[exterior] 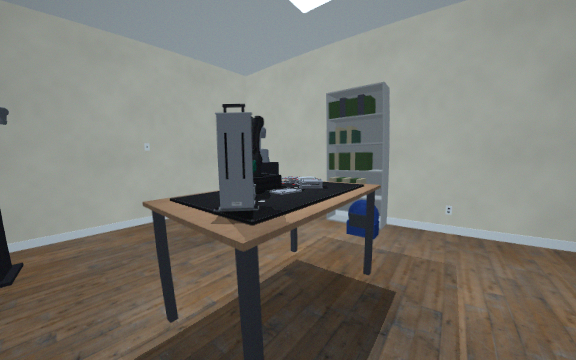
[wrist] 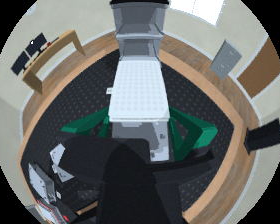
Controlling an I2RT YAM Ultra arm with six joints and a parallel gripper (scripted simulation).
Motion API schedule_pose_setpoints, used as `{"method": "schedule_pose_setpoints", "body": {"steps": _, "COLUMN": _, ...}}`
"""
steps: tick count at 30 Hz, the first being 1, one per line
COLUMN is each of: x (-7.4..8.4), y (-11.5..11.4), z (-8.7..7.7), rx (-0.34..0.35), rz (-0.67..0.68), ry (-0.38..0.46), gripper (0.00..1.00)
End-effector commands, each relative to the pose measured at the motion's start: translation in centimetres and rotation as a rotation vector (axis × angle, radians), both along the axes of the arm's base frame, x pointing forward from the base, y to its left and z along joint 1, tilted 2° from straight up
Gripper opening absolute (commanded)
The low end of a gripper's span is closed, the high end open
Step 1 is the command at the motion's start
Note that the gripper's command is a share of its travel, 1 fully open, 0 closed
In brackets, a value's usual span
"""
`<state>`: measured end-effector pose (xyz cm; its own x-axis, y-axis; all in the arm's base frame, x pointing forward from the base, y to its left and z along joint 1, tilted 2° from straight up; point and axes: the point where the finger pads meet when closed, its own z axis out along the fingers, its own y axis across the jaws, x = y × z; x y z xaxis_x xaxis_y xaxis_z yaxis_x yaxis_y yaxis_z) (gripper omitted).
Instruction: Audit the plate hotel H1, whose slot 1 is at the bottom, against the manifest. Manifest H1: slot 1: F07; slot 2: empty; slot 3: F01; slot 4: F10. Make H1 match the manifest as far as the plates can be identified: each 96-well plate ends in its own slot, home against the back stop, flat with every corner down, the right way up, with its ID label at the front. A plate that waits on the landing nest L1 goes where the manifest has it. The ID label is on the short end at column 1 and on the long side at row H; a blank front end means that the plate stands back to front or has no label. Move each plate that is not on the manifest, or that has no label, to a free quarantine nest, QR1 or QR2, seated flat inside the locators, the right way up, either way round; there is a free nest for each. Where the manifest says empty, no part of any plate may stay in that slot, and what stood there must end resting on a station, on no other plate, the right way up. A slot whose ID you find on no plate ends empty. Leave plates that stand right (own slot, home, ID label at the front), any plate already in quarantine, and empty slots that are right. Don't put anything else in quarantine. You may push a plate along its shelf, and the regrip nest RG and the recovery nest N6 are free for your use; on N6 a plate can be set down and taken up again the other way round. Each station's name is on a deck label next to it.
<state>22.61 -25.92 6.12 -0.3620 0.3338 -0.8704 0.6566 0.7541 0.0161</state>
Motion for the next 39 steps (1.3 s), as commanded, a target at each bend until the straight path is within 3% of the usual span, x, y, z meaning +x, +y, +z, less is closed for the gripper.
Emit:
{"method": "schedule_pose_setpoints", "body": {"steps": 1, "x": 0.6, "y": -0.8, "z": 1.3, "rx": -0.036, "rz": -0.002, "ry": -0.028, "gripper": 0.86}}
{"method": "schedule_pose_setpoints", "body": {"steps": 39, "x": 2.7, "y": -2.7, "z": 1.4, "rx": -0.036, "rz": -0.003, "ry": -0.029, "gripper": 0.86}}
